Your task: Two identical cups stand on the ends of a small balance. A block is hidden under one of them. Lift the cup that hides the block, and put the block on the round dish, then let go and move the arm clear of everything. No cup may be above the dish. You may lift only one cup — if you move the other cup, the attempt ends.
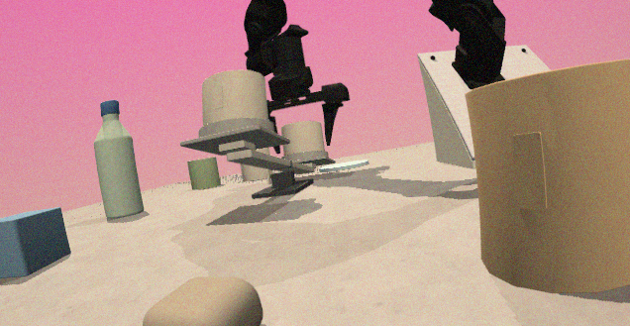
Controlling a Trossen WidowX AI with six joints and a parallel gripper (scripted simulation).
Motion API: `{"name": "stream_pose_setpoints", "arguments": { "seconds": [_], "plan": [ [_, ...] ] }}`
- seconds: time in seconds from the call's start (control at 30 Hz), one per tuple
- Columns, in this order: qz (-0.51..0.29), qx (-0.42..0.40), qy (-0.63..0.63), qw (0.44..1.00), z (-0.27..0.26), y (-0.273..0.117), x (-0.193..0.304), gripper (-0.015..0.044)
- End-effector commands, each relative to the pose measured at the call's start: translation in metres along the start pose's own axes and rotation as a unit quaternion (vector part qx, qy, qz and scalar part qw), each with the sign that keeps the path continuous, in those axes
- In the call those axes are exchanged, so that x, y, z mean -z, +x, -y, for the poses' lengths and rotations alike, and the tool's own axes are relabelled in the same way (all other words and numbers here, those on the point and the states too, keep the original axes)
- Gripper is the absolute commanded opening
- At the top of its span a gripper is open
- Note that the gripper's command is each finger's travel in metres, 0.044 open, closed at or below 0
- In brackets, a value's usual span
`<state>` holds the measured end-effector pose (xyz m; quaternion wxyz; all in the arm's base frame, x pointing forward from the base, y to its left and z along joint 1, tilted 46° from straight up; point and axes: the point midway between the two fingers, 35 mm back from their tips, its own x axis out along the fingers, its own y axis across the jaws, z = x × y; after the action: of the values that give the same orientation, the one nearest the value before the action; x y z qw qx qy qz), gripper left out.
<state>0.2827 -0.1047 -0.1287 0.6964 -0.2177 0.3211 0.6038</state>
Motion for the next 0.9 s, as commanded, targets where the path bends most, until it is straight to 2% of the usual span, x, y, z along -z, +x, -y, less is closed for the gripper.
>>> {"name": "stream_pose_setpoints", "arguments": {
  "seconds": [0.0, 0.37, 0.77, 0.87],
  "plan": [
    [0.004, -0.001, 0.005, 1.000, -0.002, 0.004, 0.000, 0.0387],
    [0.004, -0.001, 0.005, 1.000, -0.002, 0.004, 0.000, 0.0314],
    [0.003, -0.001, 0.005, 1.000, 0.000, -0.006, 0.001, 0.0000],
    [0.003, -0.001, 0.005, 1.000, 0.000, -0.010, 0.001, 0.0000]
  ]
}}
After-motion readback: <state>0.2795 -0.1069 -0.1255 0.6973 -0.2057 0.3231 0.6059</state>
